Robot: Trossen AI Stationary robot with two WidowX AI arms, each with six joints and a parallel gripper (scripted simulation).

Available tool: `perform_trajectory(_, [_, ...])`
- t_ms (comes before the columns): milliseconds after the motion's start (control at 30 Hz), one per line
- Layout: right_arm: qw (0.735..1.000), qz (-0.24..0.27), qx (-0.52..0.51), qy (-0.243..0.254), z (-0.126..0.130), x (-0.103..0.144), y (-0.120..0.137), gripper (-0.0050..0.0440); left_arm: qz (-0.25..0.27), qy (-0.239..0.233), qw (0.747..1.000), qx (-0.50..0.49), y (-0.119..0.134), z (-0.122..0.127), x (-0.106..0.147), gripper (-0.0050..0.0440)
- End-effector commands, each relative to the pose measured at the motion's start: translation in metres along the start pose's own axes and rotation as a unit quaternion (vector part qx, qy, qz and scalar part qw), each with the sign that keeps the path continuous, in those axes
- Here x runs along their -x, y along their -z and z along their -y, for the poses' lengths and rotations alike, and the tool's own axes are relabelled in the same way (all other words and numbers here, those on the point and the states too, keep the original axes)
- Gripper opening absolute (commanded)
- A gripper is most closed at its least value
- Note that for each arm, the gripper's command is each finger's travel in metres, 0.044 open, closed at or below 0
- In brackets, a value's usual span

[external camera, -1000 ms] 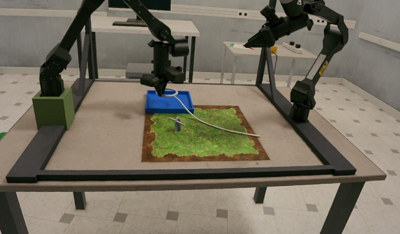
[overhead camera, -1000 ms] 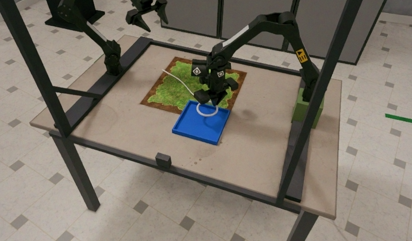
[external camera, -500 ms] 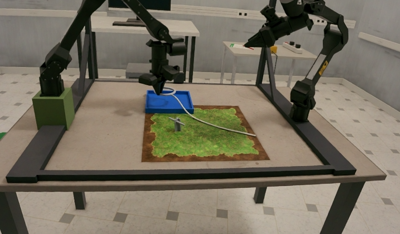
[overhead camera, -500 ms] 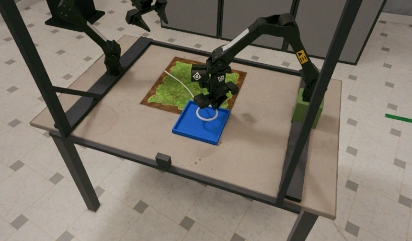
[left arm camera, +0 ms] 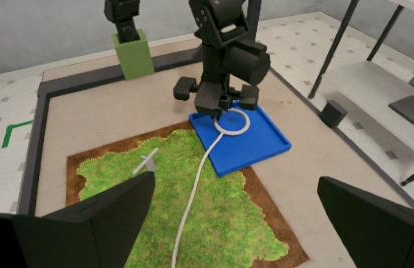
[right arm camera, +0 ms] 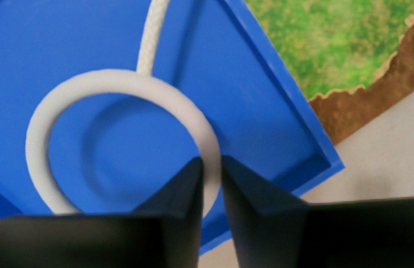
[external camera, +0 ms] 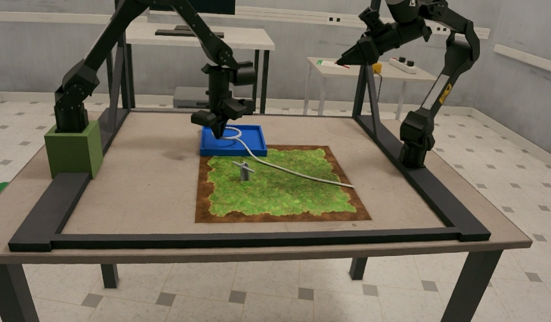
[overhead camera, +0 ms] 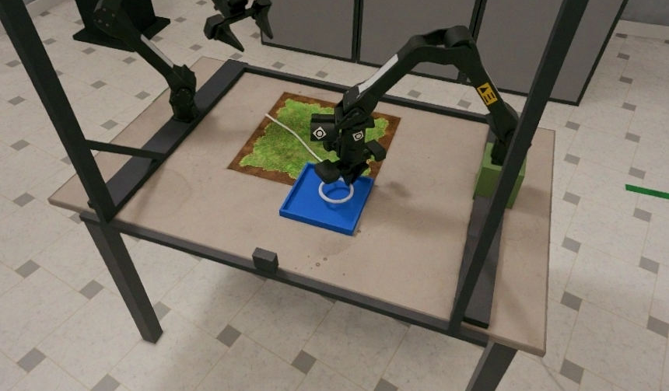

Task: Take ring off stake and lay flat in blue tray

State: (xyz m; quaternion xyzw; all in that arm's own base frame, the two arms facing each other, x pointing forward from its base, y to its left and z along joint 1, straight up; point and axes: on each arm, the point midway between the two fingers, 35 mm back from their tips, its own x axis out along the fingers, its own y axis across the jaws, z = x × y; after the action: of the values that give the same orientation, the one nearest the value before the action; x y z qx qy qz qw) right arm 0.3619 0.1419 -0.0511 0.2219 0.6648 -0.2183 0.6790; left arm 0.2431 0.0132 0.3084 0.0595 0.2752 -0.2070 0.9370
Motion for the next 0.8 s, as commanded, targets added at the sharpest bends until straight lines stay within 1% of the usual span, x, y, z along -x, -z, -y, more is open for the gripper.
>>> perform_trajectory(0, [1.0,0.004,-0.004,-0.006,-0.002,-0.001,-0.002,0.0001,0.007,-0.004,1.0,-0.007,-0.005,0.0,0.004,0.044])
perform_trajectory(200, [1.0,0.006,-0.004,-0.009,-0.004,-0.005,-0.003,0.0001,0.007,-0.004,1.0,-0.007,-0.005,0.0,0.004,0.044])
perform_trajectory(233, [1.0,0.009,-0.004,-0.014,-0.006,-0.001,-0.004,0.0001,0.007,-0.004,1.0,-0.007,-0.005,0.0,0.004,0.044])
perform_trajectory(333, [1.0,0.005,-0.004,-0.008,-0.003,-0.007,-0.002,0.0001,0.007,-0.004,1.0,-0.007,-0.005,0.0,0.004,0.044])
perform_trajectory(467, [1.0,0.005,-0.004,-0.008,-0.003,-0.008,-0.002,0.0001,0.007,-0.004,1.0,-0.007,-0.005,0.0,0.004,0.044])
perform_trajectory(500, [1.0,0.007,-0.004,-0.012,-0.005,-0.005,-0.003,0.0001,0.007,-0.004,1.0,-0.007,-0.005,0.0,0.004,0.044])
perform_trajectory(533, [1.0,0.006,-0.004,-0.009,-0.004,-0.009,-0.002,0.0001,0.007,-0.004,1.0,-0.007,-0.005,0.0,0.004,0.044])
perform_trajectory(767, [1.0,0.006,-0.004,-0.009,-0.004,-0.012,-0.002,0.0001,0.007,-0.004,1.0,-0.007,-0.005,0.0,0.004,0.044])
